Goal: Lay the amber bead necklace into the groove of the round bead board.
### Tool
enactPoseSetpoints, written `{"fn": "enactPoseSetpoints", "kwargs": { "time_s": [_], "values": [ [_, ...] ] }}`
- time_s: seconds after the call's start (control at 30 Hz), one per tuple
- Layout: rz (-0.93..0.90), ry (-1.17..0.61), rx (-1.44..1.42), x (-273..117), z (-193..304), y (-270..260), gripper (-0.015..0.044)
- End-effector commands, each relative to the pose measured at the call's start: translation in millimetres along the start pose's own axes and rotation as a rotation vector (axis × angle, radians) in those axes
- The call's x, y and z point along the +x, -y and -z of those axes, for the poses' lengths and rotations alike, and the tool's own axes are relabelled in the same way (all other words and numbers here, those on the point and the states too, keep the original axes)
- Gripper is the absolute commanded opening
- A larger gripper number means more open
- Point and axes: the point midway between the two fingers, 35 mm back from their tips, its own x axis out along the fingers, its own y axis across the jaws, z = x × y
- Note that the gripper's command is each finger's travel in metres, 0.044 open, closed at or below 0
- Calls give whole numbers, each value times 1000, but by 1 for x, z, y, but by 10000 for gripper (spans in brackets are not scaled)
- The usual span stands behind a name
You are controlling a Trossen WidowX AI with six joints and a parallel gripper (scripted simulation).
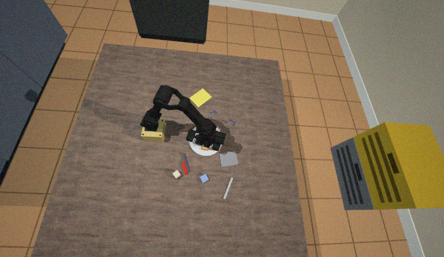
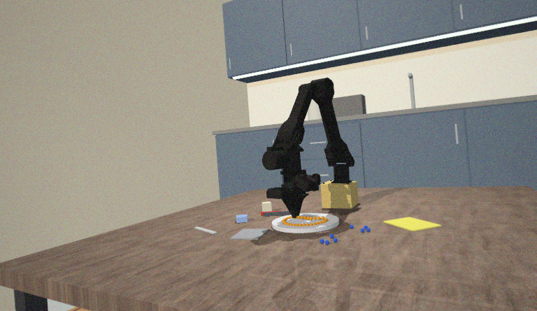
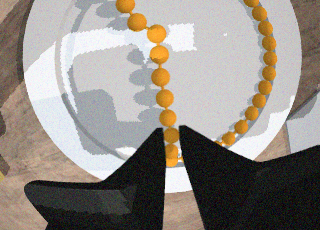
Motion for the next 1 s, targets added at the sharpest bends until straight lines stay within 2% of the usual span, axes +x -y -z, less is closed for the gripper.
{"fn": "enactPoseSetpoints", "kwargs": {
  "time_s": [0.0, 0.57, 0.97],
  "values": [
    [1, 0, 0, 0, 0, 0, 0],
    [-4, -4, -2, -6, 1, -1, 0],
    [-6, -5, -1, -6, 19, -25, 0]
  ]
}}
